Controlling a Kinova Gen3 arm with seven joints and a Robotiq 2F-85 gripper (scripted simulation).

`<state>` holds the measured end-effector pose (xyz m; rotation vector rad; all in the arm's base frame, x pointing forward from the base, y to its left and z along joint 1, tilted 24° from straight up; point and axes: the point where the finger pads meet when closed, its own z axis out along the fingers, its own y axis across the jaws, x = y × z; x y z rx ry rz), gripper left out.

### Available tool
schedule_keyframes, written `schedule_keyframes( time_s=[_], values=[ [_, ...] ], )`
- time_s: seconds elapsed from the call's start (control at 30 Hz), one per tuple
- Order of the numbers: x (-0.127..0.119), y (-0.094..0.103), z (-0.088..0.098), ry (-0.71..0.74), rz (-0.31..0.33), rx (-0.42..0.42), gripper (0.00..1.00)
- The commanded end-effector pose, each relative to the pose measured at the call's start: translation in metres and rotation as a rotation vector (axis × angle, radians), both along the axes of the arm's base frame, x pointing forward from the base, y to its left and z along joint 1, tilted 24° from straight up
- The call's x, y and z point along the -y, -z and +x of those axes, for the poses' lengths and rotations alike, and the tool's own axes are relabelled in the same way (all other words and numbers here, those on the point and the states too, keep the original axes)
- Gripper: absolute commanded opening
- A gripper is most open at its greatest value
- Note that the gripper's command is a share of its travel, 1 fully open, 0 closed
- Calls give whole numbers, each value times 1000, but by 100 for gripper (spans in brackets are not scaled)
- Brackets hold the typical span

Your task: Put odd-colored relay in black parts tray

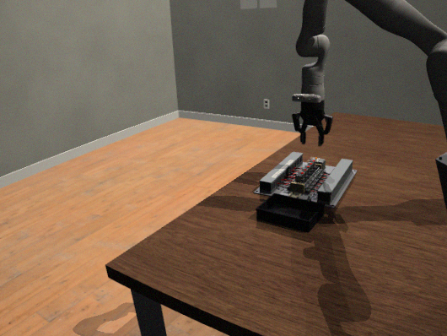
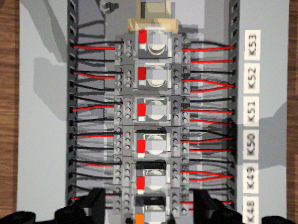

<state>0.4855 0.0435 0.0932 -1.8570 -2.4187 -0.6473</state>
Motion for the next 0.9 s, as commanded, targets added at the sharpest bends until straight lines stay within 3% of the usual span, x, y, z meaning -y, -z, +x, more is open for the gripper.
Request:
schedule_keyframes(
  time_s=[0.0, 0.2, 0.53, 0.87],
  values=[
    [0, -1, 0, 1, 0, 2, 61],
    [1, 0, 1, 1, 0, 2, 61],
    [26, 13, 10, 1, 0, 2, 61],
    [26, 13, 10, 1, 0, 2, 61]
  ],
)
